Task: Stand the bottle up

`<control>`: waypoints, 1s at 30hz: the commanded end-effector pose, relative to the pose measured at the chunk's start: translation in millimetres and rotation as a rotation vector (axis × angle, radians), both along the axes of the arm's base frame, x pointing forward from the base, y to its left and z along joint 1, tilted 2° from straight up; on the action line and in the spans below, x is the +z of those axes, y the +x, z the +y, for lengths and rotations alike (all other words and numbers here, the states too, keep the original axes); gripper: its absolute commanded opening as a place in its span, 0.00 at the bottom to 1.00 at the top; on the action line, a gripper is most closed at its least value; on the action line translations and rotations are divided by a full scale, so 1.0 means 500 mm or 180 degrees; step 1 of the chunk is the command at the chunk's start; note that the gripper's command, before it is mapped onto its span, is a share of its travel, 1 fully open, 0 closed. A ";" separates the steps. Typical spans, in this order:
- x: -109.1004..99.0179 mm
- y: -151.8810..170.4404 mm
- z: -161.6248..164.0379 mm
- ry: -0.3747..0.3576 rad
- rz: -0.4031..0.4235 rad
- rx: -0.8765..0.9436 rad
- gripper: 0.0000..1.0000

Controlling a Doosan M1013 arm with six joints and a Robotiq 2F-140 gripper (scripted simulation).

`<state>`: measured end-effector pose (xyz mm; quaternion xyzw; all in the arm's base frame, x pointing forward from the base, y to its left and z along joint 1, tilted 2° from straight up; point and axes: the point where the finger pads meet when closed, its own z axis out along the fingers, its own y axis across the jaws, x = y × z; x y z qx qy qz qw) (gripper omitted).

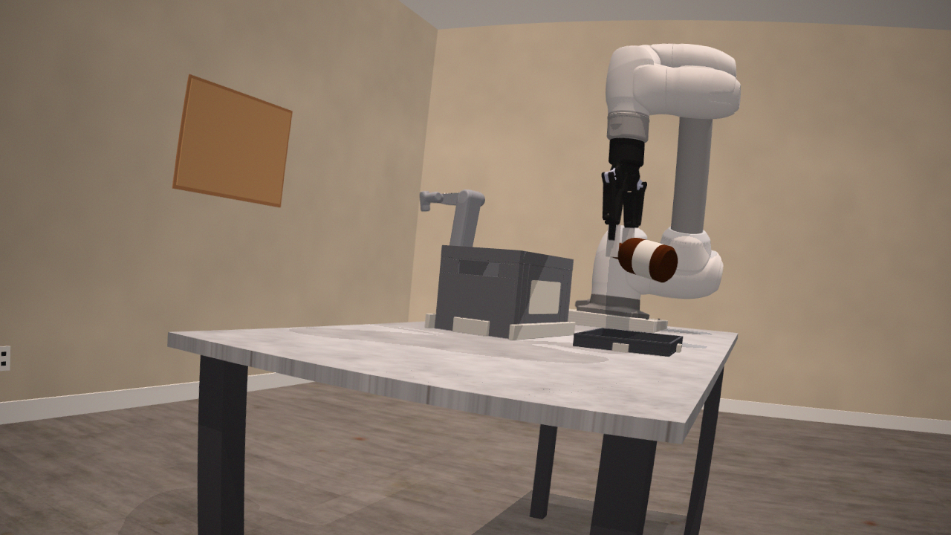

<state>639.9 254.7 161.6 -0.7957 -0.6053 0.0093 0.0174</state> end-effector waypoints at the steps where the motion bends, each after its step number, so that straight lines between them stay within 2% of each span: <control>1: 0.008 0.003 -0.001 0.0004 -0.0007 -0.0013 0.10; 15: 0.008 0.003 -0.001 0.0008 -0.0010 0.0122 0.10; 30: 0.008 0.003 -0.001 0.0031 -0.0021 0.0771 0.10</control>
